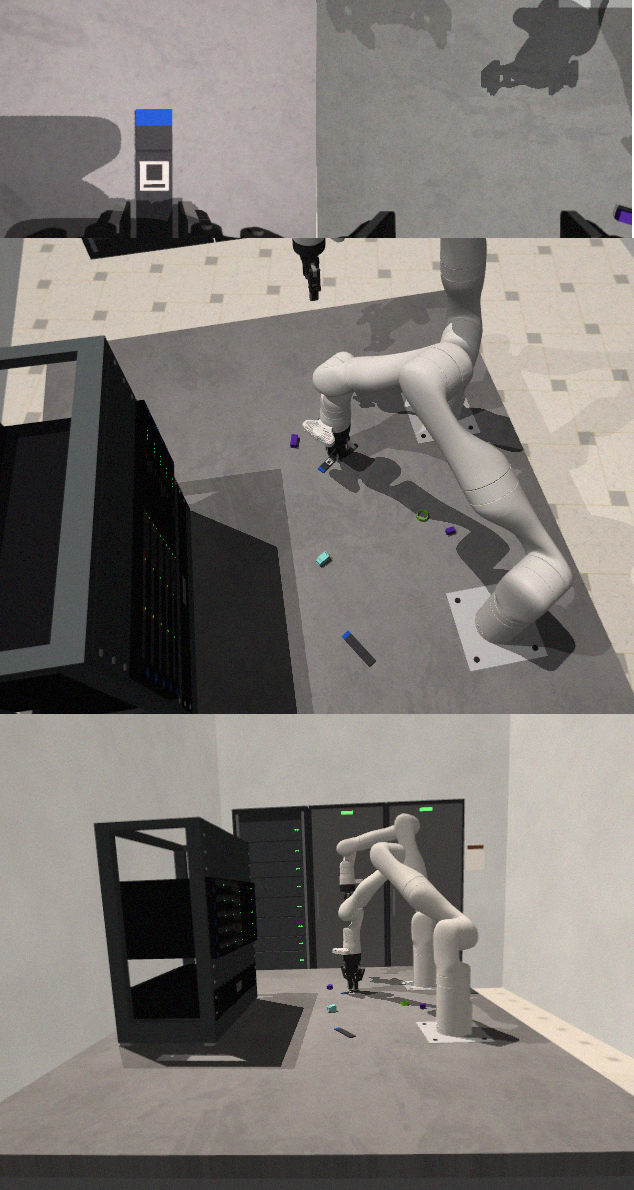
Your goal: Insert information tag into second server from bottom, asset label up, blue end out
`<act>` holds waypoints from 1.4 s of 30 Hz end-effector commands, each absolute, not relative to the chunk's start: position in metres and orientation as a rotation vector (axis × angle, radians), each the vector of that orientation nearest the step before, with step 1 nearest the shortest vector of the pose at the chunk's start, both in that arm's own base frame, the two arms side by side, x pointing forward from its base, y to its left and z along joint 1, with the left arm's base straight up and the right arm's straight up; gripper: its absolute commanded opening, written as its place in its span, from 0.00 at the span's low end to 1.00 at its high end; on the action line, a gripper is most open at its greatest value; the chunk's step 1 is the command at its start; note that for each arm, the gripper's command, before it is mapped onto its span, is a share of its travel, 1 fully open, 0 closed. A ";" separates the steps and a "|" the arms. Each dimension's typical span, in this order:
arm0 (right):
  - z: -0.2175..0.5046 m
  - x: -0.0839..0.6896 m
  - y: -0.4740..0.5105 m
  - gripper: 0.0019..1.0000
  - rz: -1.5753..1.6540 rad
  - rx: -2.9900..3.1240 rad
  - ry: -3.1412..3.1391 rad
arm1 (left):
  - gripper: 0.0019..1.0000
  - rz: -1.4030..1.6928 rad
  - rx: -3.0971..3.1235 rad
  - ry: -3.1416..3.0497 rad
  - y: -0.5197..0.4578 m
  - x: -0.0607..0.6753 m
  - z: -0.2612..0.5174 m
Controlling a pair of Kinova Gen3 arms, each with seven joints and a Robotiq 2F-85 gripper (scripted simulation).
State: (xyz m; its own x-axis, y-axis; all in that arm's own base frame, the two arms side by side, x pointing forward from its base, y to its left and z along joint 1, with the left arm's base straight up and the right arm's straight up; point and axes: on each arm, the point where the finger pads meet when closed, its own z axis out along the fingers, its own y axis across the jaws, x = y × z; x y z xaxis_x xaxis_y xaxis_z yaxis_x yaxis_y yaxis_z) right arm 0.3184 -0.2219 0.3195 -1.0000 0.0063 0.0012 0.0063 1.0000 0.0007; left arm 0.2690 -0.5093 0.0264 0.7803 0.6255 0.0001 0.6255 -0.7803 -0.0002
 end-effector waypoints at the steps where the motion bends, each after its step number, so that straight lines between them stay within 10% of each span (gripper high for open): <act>1: 0.320 0.319 -0.222 1.00 0.000 -0.010 -3.142 | 0.35 -0.001 -2.966 -1.042 -0.510 0.269 0.026; 11: 0.320 0.319 -0.222 1.00 0.000 -0.010 -3.142 | 0.35 -0.001 -2.966 -1.042 -0.510 0.269 0.020; 12: 0.320 0.319 -0.222 1.00 0.000 -0.010 -3.142 | 0.19 -0.001 -2.966 -1.042 -0.510 0.269 0.020; 42: 0.320 0.319 -0.222 1.00 0.000 -0.010 -3.142 | 0.19 -0.001 -2.966 -1.042 -0.510 0.269 0.020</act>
